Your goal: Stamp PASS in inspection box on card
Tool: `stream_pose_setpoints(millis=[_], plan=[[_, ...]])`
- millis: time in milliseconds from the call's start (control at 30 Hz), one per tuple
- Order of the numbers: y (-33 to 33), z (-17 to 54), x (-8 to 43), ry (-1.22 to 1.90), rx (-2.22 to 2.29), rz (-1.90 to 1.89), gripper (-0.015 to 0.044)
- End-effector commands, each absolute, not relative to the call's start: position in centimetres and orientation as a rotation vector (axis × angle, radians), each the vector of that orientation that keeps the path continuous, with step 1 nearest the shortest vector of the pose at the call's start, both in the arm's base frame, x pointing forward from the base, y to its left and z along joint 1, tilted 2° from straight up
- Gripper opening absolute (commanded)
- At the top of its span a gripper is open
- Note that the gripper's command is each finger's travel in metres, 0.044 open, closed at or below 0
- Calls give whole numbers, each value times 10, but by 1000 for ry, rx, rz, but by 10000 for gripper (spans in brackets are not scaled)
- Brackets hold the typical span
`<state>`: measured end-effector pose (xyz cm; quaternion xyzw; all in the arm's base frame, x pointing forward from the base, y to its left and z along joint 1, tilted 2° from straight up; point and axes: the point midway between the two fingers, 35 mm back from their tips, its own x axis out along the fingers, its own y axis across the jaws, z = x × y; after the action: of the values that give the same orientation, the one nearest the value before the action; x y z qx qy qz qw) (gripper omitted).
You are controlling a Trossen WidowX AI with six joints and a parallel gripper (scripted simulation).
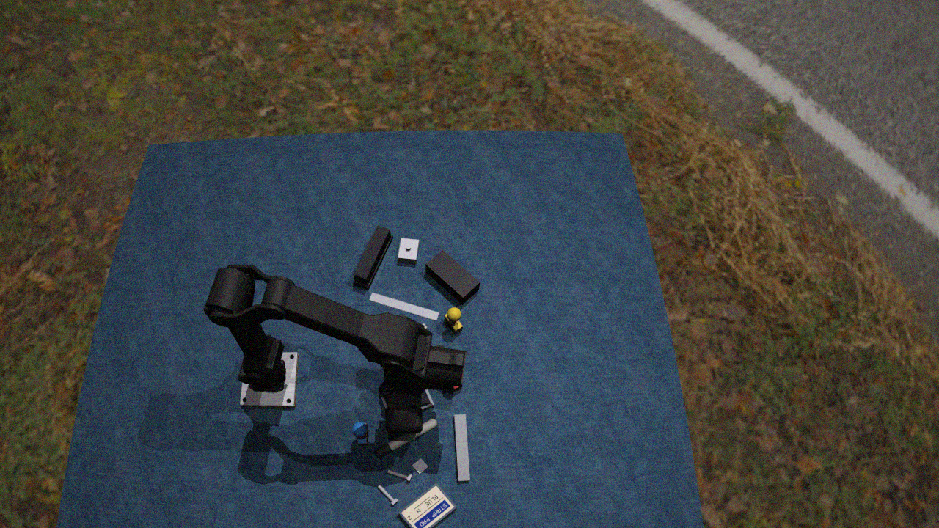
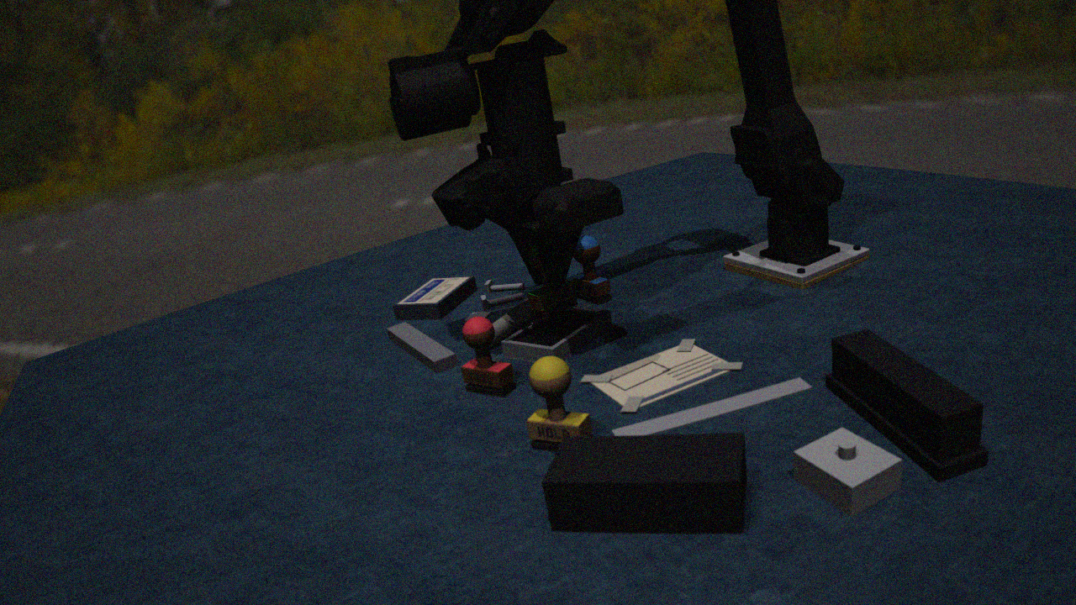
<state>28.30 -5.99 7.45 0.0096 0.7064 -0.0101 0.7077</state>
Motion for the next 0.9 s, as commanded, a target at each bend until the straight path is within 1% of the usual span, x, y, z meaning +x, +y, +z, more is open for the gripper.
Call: stream_pose_setpoints(millis=[0, 700, 867], plan=[[-60, 82, 284, 1565, 20, -23, 0], [-60, 114, 283, 1565, 21, -24, 0], [-39, 114, 287, 1565, 39, -39, 0]])
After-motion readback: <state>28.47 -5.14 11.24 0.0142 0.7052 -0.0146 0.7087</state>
